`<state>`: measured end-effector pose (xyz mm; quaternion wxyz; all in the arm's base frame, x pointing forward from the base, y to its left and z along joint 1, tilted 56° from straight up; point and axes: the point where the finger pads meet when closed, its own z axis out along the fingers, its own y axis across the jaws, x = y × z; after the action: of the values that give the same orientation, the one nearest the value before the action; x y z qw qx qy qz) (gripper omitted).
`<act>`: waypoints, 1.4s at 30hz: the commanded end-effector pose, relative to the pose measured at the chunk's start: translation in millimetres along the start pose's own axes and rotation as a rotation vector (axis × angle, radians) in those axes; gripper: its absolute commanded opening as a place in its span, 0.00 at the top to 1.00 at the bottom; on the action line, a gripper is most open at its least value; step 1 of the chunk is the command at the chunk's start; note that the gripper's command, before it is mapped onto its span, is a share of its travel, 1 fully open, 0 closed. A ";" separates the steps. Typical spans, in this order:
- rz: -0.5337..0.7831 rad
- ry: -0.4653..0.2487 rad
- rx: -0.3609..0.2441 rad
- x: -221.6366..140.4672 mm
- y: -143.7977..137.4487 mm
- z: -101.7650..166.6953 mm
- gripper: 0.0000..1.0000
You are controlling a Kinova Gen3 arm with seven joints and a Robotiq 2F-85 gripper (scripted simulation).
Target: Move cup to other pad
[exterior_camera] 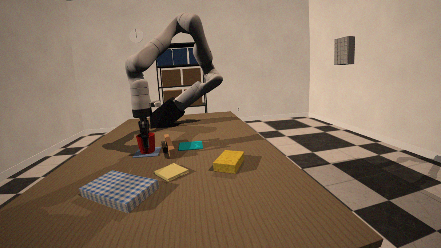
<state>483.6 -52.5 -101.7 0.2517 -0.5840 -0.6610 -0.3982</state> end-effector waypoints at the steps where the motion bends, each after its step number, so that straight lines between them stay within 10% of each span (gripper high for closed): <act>1: 0.000 -0.002 -0.001 -0.5 0.4 -1.0 0.18; 42: 0.000 -0.002 -0.001 -0.4 0.3 -55.3 0.18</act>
<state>475.4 -91.5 -74.1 0.2553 -0.5825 -0.6611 -0.3980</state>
